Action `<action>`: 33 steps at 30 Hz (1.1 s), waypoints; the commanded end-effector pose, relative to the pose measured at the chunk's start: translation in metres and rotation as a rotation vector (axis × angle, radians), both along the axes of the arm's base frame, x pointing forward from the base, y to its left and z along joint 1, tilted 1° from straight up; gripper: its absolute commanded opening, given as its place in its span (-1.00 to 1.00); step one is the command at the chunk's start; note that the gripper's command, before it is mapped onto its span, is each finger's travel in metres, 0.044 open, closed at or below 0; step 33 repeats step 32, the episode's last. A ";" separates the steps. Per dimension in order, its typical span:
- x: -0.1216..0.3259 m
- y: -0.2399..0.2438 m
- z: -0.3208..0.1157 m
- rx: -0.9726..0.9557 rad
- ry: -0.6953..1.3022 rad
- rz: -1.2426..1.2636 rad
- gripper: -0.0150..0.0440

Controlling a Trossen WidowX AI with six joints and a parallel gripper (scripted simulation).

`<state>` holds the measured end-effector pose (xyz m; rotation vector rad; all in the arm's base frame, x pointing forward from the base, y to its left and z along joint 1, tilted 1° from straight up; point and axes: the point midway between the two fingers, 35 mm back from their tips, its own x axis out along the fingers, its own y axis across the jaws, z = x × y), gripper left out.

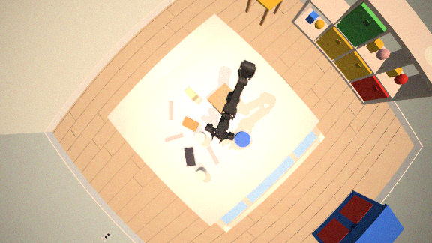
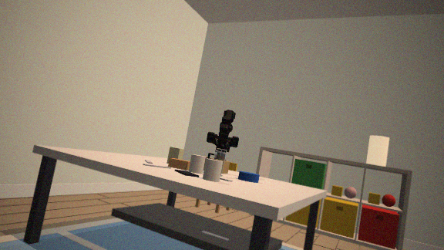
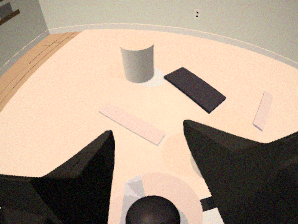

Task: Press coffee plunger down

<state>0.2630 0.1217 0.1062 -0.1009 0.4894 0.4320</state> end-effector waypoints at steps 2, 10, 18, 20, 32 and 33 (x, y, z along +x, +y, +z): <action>0.000 0.000 0.000 -0.001 0.002 0.000 0.70; 0.000 -0.001 0.001 0.006 0.005 -0.008 1.00; -0.021 -0.012 0.054 0.000 0.015 -0.004 1.00; -0.033 -0.018 0.069 -0.002 0.019 -0.004 1.00; -0.043 -0.022 0.077 -0.003 0.021 -0.003 1.00; -0.043 -0.022 0.077 -0.003 0.021 -0.003 1.00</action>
